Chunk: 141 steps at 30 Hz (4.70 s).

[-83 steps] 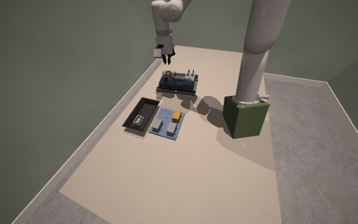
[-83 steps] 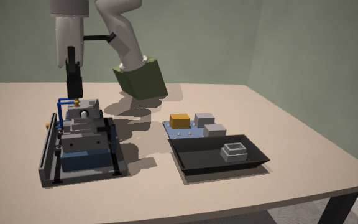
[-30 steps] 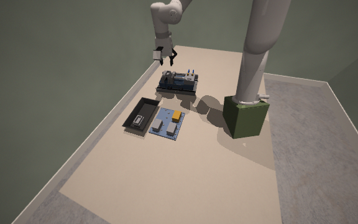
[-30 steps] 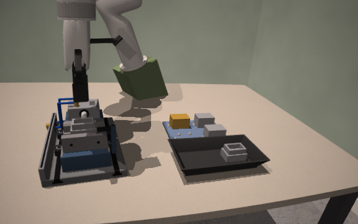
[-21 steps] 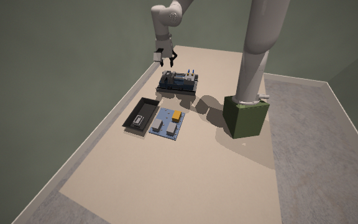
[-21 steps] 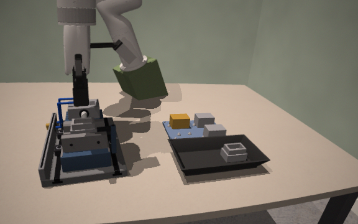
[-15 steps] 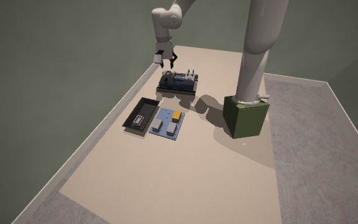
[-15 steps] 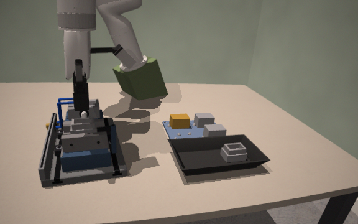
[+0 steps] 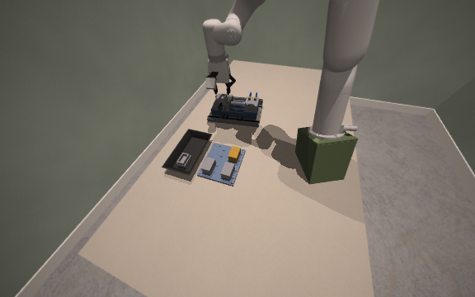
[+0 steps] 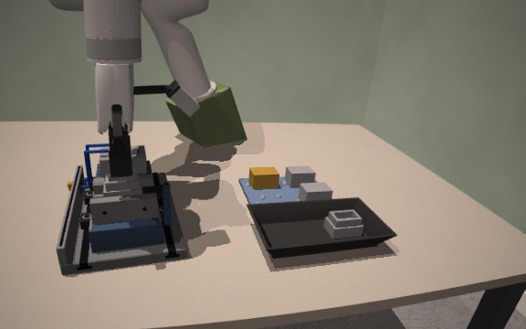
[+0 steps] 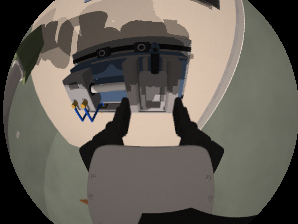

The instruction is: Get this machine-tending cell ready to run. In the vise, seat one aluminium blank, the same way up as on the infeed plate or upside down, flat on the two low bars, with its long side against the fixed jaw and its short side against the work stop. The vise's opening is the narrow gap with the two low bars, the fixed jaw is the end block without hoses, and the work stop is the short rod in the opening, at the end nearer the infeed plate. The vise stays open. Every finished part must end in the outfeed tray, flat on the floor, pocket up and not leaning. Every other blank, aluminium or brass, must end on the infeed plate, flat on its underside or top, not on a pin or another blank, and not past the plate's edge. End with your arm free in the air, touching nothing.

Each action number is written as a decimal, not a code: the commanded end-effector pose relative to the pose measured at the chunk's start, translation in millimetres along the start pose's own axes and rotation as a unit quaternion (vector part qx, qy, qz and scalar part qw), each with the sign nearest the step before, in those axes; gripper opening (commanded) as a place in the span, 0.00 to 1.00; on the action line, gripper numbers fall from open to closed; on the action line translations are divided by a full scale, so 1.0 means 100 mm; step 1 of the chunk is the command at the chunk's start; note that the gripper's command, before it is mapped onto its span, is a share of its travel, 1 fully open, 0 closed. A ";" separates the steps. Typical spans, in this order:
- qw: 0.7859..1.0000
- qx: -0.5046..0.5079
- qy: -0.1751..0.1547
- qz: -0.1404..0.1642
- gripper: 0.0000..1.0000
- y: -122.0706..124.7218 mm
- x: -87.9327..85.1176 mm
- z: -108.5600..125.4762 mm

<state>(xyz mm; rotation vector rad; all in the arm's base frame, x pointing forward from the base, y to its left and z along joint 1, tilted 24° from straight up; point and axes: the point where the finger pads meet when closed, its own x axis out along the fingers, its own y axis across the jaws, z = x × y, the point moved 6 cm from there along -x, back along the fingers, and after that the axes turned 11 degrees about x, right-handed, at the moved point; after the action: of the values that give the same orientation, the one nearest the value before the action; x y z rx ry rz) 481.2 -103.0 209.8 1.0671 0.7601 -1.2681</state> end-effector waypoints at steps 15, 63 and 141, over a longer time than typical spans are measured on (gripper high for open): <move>1.000 0.000 0.000 0.002 0.69 0.02 0.12 0.00; 1.000 0.000 0.000 0.002 0.69 0.03 0.12 0.01; 1.000 0.000 0.000 0.002 0.00 0.03 0.26 0.01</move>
<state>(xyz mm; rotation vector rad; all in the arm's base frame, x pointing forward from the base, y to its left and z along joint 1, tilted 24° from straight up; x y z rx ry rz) 488.1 -113.4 185.4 1.0672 0.7593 -1.2678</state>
